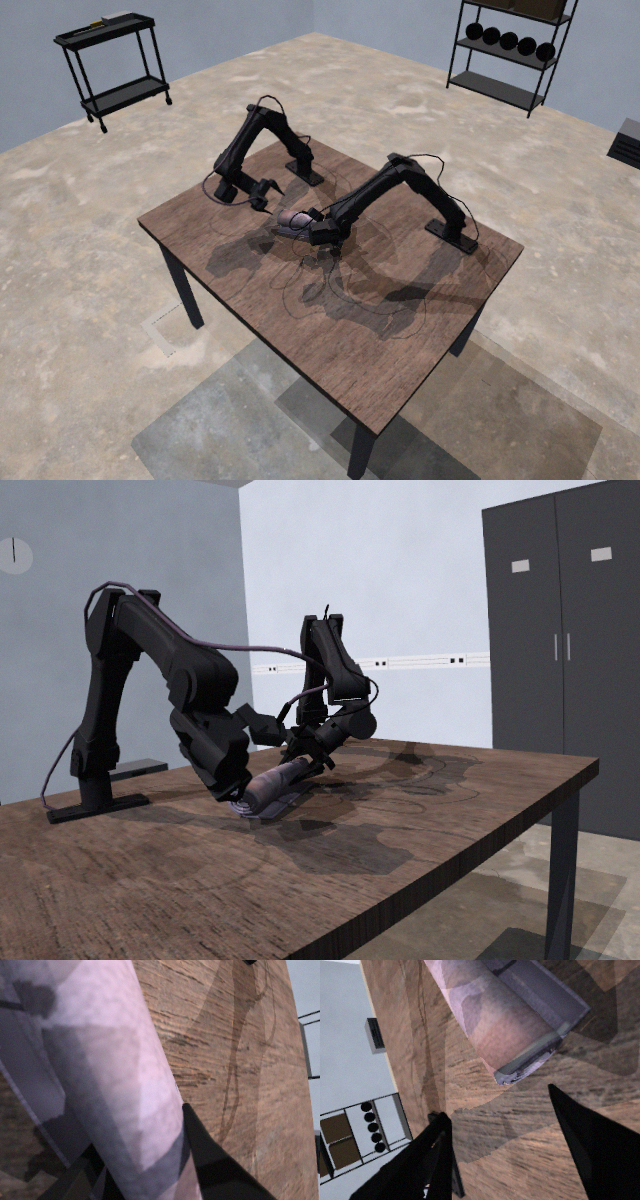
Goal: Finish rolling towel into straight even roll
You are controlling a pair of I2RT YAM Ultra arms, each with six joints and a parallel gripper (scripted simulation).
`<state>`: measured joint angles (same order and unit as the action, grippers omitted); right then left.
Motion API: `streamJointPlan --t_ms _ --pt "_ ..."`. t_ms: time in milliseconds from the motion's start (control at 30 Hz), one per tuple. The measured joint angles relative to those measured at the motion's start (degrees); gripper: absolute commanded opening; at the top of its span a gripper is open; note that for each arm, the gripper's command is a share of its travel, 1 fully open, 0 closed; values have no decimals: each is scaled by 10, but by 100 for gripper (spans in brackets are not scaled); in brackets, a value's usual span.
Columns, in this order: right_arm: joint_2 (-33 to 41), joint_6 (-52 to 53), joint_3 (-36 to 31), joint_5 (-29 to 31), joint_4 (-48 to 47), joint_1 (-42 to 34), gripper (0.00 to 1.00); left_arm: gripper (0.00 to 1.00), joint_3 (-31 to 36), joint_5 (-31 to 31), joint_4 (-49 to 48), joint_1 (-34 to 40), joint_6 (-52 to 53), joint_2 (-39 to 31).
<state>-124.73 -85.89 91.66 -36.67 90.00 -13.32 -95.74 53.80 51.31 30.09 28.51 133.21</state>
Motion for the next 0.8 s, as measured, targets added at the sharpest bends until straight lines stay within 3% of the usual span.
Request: streamJointPlan --t_ms 133,600,800 --pt "0 0 0 0 0 0 85 44 0 2 0 0 3 7" --pt "0 0 0 0 0 0 85 85 -9 31 27 0 5 6" --pt "0 0 0 0 0 0 85 85 -11 29 30 0 9 4"
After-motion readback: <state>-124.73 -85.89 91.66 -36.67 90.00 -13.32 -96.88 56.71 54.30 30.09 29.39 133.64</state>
